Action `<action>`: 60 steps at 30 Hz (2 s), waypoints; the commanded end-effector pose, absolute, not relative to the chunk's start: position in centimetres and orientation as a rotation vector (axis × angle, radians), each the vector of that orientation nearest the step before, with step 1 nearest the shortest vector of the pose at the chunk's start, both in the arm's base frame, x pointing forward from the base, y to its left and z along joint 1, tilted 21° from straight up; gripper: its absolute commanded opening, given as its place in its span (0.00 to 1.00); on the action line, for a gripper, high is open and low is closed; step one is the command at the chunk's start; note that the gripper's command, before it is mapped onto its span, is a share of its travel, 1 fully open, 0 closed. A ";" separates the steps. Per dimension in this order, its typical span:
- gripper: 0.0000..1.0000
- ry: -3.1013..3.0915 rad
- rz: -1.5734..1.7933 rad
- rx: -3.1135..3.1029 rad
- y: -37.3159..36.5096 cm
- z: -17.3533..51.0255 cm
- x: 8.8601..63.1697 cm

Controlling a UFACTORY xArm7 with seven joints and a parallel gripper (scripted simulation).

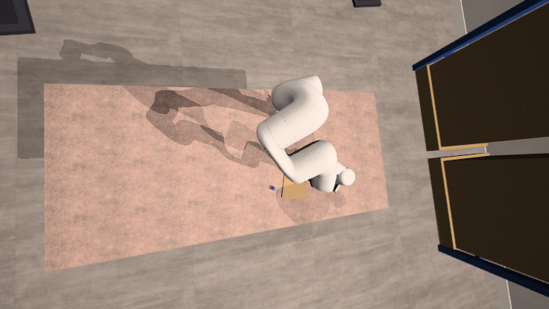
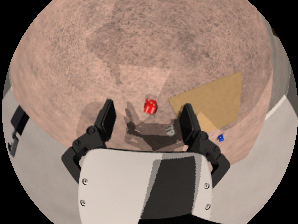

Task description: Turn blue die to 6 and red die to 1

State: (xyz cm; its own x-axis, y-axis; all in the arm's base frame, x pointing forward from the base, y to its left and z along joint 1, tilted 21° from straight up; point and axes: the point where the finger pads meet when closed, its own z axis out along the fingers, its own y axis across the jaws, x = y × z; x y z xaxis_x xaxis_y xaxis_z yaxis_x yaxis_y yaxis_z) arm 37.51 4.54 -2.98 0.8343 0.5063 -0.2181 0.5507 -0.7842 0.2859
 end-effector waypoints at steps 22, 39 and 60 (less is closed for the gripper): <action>1.00 0.798 -0.177 2.676 8.6 7.5 37.9; 1.00 0.182 -0.069 2.775 -4.9 11.8 40.3; 1.00 -0.291 0.023 2.761 -15.1 15.4 38.9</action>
